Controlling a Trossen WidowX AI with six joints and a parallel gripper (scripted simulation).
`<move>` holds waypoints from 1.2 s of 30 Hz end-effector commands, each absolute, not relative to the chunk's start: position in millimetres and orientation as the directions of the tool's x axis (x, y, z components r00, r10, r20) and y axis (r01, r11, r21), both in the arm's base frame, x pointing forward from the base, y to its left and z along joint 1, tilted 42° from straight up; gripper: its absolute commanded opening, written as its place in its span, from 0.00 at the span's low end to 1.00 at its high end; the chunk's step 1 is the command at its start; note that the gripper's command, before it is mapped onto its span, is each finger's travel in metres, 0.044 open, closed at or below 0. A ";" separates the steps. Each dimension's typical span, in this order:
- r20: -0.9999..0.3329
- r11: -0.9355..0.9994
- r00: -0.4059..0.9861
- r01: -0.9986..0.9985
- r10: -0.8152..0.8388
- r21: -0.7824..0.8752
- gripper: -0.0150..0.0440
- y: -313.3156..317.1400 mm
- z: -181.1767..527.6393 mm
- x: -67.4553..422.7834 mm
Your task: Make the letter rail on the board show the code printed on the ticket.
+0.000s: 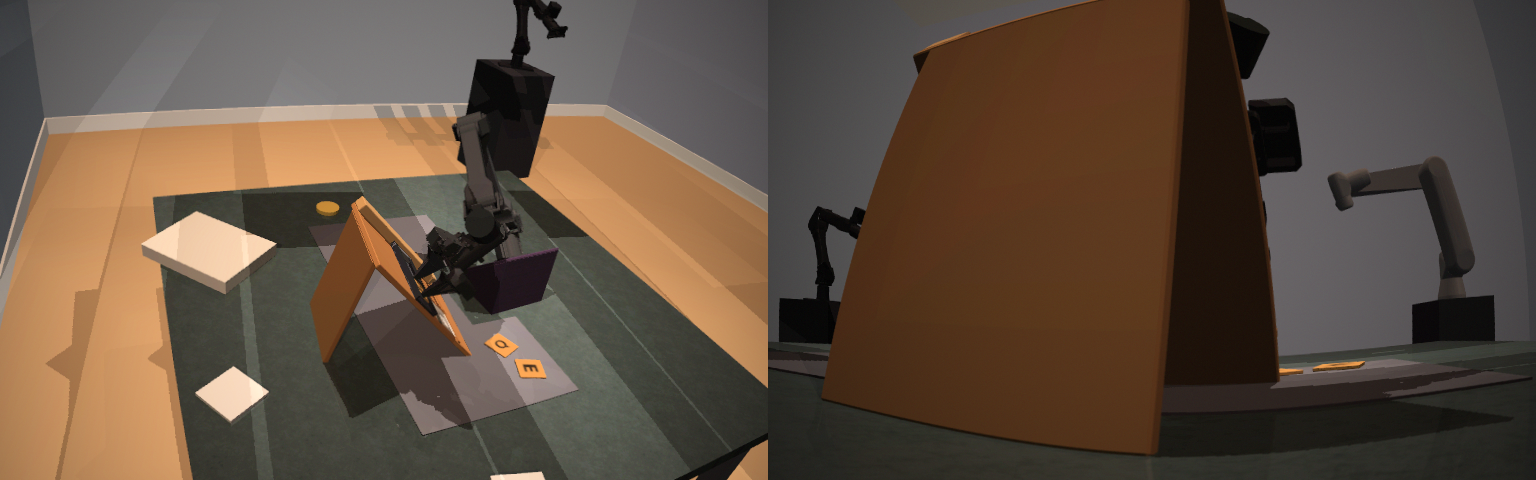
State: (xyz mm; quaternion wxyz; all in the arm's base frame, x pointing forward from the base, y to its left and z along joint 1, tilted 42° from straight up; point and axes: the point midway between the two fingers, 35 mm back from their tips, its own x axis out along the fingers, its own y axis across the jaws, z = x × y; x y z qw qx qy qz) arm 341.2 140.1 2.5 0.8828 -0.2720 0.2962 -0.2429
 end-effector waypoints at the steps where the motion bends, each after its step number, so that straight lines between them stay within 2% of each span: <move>1: -0.394 0.734 0.706 0.261 -0.588 -0.627 0.25 138.2 3.4 339.9; 36: -0.394 0.733 0.706 0.261 -0.589 -0.628 0.25 123.1 15.8 334.5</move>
